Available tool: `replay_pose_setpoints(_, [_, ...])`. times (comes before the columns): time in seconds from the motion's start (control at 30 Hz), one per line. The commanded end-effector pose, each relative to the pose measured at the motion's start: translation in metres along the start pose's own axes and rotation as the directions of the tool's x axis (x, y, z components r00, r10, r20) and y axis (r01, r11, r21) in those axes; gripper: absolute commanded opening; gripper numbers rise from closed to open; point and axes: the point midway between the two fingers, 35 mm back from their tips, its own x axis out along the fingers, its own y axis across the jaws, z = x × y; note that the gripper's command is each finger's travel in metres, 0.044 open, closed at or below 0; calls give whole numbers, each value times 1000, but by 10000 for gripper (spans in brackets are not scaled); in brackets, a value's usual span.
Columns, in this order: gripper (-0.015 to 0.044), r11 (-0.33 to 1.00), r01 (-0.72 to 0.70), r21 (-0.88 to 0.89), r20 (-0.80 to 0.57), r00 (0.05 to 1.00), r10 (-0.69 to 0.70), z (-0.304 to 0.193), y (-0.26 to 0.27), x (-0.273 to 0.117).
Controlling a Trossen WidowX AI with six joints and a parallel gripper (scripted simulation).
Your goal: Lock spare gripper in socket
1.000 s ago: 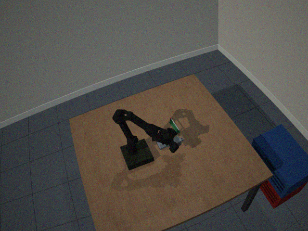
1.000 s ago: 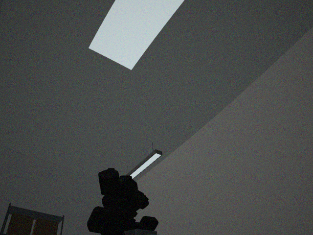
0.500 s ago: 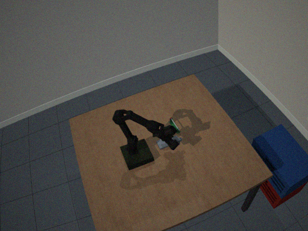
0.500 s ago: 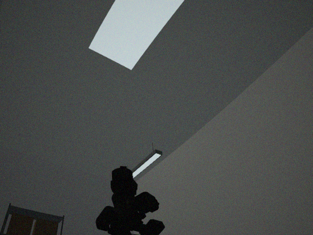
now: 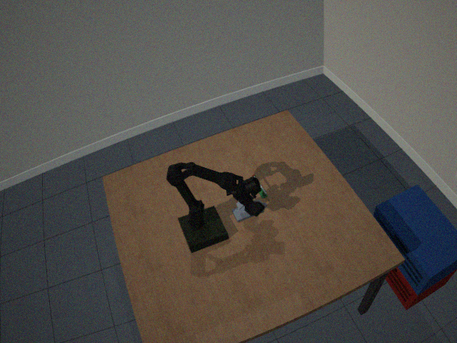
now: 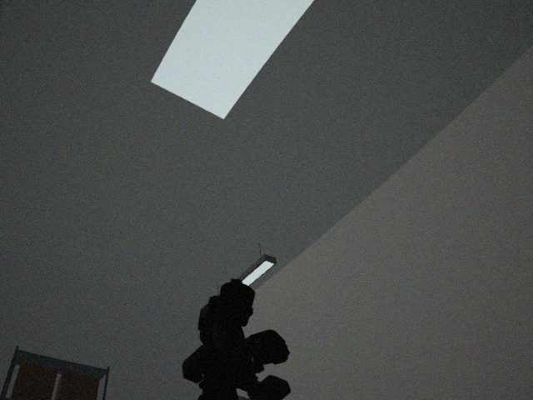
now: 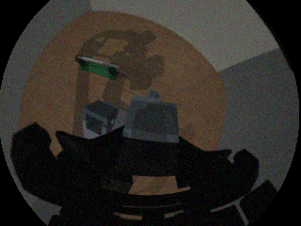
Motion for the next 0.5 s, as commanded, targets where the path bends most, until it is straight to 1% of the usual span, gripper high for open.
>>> replay_pose_setpoints(0.0, [0,999,30,-36,-5,1000,-30,8,1,-7])
replay_pose_setpoints(0.47, [0,977,102,-186,-79,990,-118,15,20,-21])
